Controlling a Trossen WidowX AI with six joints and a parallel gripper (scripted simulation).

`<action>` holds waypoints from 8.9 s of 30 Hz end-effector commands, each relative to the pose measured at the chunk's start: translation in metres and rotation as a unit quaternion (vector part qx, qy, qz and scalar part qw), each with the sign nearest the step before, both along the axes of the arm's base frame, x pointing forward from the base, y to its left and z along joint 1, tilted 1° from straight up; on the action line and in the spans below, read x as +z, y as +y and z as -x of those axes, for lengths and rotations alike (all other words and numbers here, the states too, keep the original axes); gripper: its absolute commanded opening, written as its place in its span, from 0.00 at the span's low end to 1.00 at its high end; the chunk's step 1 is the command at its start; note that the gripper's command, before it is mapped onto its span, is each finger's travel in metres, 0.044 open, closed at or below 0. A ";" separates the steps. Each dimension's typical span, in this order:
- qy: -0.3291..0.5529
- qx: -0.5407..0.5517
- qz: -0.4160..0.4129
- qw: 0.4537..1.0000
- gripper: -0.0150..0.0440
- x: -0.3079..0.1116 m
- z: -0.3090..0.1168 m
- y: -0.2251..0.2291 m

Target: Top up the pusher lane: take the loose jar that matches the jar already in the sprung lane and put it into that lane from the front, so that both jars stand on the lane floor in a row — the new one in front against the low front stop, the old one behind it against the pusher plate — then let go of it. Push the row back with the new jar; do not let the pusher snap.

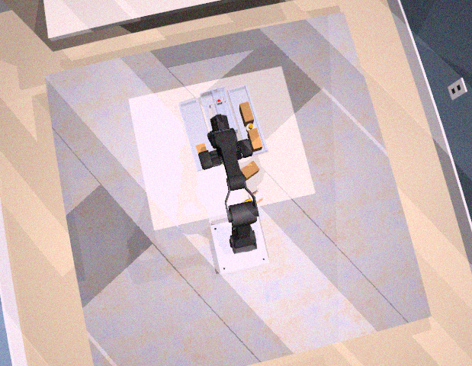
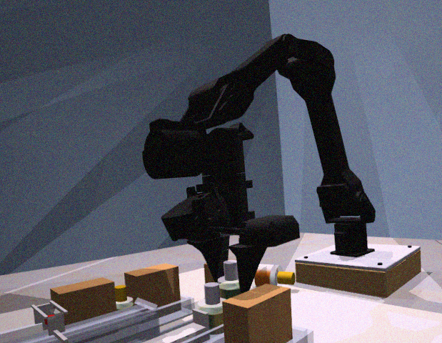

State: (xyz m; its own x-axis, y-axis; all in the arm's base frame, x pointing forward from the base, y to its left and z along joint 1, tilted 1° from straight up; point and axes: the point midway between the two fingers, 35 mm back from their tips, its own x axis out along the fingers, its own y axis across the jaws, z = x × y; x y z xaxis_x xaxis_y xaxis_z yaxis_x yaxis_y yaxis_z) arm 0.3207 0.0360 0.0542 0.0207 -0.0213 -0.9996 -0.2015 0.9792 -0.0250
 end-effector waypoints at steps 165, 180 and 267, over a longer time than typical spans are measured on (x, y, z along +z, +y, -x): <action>-0.015 -0.001 -0.004 1.000 0.25 -0.012 -0.031 0.006; -0.015 -0.001 -0.004 1.000 0.25 -0.017 -0.030 0.006; -0.014 -0.001 -0.003 1.000 0.73 -0.020 -0.018 0.003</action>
State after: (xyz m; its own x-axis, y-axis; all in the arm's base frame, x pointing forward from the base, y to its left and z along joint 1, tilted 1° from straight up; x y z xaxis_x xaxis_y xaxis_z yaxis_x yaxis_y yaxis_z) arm 0.3393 0.0392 0.0335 0.0512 -0.0151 -0.9986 -0.1968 0.9801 -0.0249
